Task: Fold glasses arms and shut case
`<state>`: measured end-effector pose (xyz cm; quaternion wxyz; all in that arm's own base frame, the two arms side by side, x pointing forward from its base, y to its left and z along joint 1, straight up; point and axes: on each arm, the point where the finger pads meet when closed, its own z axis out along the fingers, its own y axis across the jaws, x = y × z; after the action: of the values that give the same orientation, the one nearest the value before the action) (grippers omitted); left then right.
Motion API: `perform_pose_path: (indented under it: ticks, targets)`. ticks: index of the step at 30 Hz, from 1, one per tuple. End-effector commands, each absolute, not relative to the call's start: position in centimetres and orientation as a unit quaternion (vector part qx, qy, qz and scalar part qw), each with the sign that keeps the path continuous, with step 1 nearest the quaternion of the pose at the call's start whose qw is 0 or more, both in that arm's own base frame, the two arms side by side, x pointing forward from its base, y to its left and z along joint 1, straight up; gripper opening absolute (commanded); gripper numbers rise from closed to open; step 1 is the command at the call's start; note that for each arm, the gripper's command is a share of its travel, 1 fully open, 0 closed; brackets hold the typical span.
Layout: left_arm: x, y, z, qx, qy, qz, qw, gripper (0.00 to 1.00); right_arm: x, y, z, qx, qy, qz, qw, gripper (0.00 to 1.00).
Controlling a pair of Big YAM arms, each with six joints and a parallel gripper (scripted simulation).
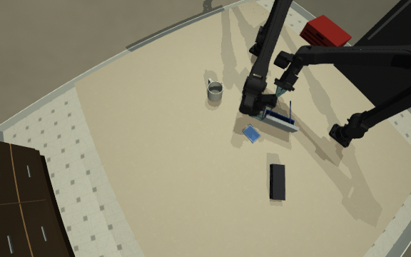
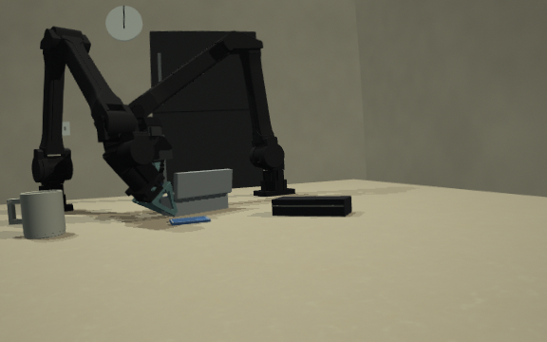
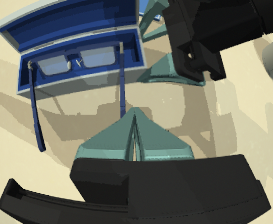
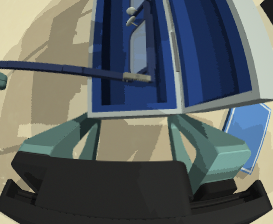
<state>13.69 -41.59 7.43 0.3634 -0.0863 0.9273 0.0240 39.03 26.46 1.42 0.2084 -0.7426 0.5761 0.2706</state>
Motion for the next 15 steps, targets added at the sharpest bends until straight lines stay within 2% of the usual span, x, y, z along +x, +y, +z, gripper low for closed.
perform_pose_path:
  ticks: [1,15]
  targets:
    - [14.2,-41.5,8.6,-0.107,0.928,0.016,0.357,0.00,40.0,26.4,2.9,-0.744,0.572,0.263,0.225,0.57]
    - [13.9,-40.0,8.1,-0.129,0.938,0.030,0.321,0.00,40.0,26.4,2.9,-0.744,0.572,0.263,0.225,0.57]
